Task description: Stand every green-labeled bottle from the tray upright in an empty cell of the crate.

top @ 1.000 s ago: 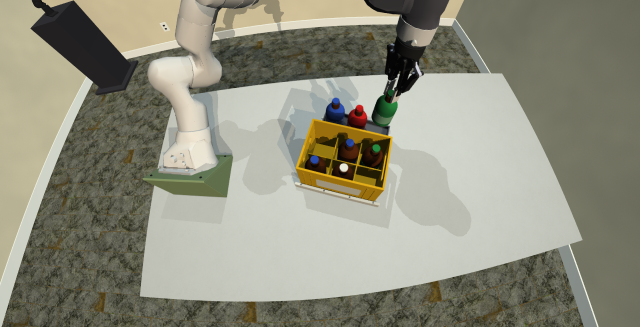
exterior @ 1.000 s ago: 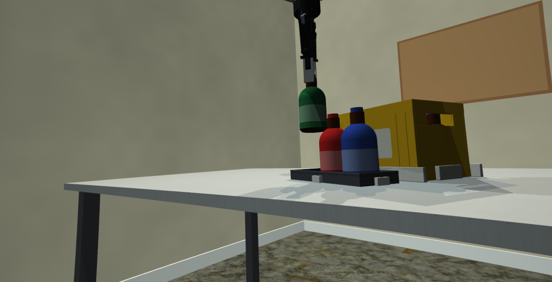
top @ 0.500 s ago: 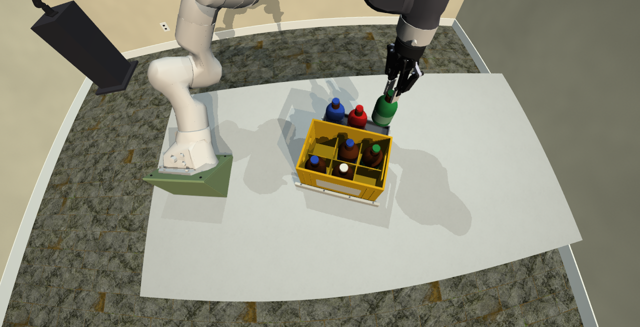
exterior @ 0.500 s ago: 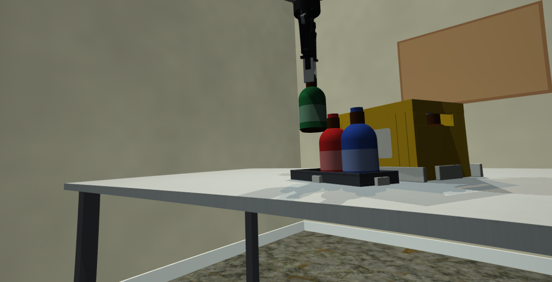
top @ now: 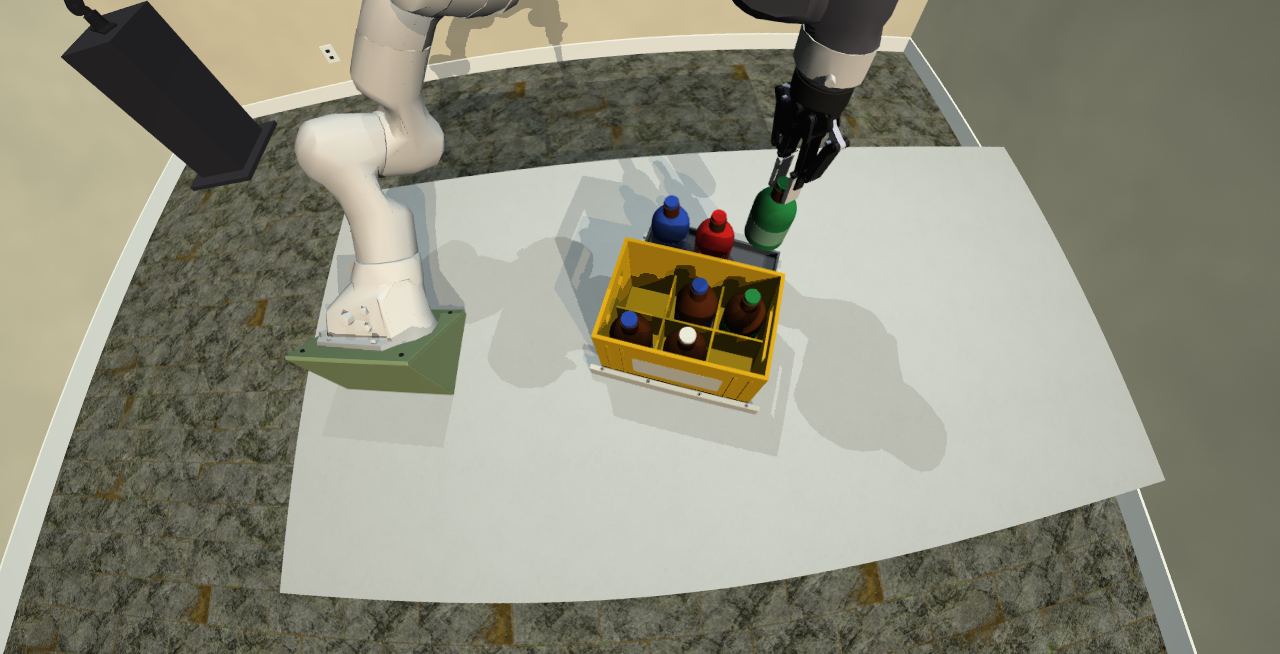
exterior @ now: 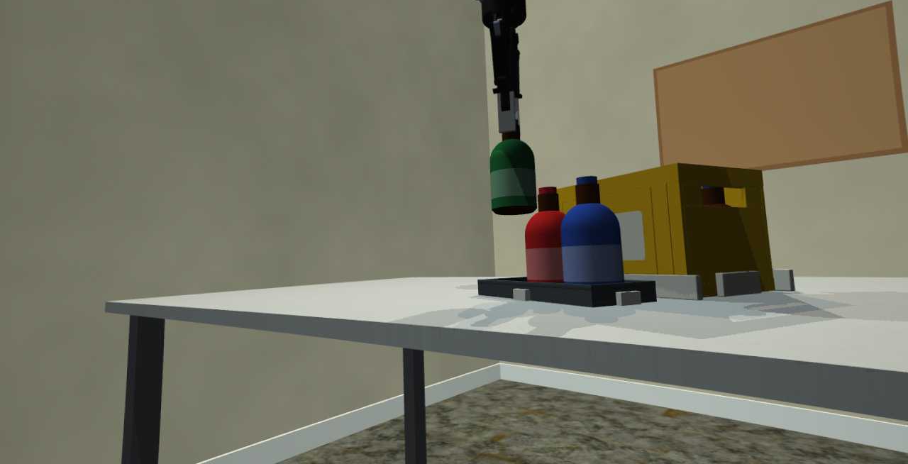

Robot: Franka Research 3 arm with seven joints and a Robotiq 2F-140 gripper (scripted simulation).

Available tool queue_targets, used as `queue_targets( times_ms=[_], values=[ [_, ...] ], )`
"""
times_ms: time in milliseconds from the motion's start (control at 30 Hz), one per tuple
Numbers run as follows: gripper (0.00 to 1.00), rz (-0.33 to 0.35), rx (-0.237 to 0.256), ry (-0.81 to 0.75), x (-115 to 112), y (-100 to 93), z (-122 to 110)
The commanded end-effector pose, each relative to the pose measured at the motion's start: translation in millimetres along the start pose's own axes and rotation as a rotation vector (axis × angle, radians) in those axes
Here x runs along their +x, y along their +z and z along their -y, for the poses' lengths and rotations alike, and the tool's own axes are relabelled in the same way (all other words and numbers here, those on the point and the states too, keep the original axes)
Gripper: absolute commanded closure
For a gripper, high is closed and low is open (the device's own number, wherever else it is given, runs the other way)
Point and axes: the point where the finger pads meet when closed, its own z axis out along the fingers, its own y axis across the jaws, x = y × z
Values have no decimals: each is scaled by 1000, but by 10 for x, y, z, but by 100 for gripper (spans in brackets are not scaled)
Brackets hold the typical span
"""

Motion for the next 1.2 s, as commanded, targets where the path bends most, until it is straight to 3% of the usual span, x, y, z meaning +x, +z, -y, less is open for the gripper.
queue_targets(
  times_ms=[0, 1167],
  values=[
    [100, -4, -11, 11, -25, -112, -49],
    [100, -4, -11, 11, -29, -400, -44]
  ],
)
